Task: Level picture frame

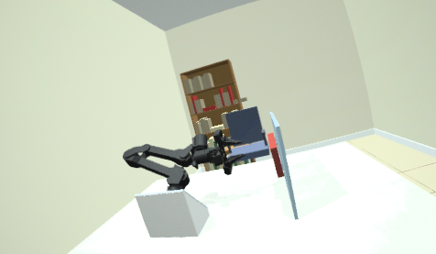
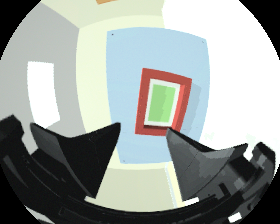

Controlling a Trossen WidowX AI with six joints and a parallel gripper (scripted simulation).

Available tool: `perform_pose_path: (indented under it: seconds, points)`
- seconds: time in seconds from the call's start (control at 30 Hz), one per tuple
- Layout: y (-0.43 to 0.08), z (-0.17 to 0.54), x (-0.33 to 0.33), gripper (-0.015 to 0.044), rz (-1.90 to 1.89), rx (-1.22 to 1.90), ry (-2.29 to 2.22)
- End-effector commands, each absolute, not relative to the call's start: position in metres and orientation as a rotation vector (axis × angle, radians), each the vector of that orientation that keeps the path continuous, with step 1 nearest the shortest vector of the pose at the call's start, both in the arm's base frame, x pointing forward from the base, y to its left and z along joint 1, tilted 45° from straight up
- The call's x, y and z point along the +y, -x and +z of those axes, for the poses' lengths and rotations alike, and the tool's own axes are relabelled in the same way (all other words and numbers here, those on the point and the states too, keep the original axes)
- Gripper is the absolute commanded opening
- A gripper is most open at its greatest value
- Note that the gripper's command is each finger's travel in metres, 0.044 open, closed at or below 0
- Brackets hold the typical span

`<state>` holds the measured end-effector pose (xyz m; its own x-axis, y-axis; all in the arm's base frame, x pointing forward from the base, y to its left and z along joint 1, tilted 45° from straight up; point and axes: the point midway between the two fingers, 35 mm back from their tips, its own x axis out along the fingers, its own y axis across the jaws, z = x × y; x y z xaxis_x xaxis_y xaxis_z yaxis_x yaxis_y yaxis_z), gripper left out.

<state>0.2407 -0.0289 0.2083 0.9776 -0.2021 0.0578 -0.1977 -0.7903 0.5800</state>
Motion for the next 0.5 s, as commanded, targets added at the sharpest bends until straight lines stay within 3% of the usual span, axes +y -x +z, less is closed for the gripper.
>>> perform_pose_path:
  seconds: [0.0,0.47]
  points:
    - [-0.2406,0.2070,-0.0290,0.0260,-0.013,-0.286,-2.499]
    - [-0.2431,0.2058,-0.0317,0.0260,-0.013,-0.286,-2.499]
